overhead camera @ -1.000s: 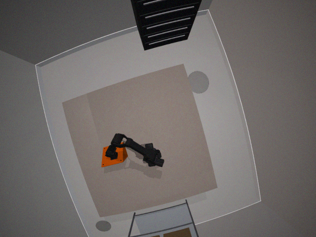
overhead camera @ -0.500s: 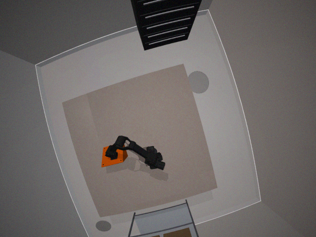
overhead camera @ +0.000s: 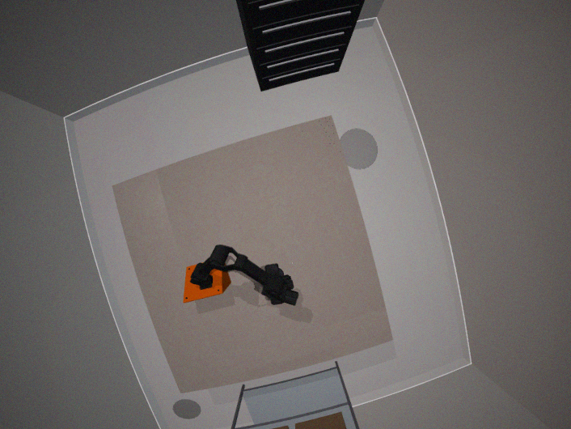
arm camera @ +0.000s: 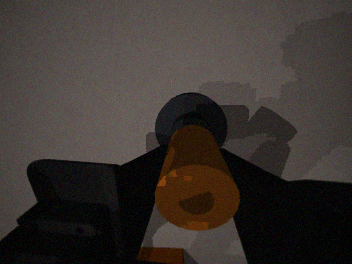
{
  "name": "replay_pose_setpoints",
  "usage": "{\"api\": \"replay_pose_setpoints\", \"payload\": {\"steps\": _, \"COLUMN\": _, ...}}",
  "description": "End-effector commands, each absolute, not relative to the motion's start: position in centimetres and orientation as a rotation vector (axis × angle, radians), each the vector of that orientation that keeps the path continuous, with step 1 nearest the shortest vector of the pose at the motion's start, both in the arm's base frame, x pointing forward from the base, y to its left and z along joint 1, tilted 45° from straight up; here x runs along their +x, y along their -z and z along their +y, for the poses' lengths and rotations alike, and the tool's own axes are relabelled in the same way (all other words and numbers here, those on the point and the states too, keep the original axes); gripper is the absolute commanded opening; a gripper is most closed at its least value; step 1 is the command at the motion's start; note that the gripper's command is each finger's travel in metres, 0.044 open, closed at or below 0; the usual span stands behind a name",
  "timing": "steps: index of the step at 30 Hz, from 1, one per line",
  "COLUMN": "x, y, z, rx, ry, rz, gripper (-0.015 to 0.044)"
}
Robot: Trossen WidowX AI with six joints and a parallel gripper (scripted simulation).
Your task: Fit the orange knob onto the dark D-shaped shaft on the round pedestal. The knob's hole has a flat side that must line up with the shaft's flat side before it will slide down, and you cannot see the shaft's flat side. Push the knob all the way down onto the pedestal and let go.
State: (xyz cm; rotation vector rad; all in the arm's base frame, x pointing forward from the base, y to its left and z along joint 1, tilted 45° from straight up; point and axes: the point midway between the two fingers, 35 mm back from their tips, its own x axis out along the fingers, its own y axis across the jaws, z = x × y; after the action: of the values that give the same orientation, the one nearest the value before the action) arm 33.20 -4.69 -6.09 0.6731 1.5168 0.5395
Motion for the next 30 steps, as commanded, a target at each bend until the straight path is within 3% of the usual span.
{"api": "replay_pose_setpoints", "payload": {"steps": 1, "x": 33.31, "y": 6.15, "z": -4.59, "rx": 0.674, "ry": -0.541, "rz": 1.512, "gripper": 0.0}}
{"api": "replay_pose_setpoints", "payload": {"steps": 30, "x": 33.05, "y": 5.78, "z": -4.89, "rx": 0.632, "ry": -0.581, "rz": 1.492, "gripper": 0.0}}
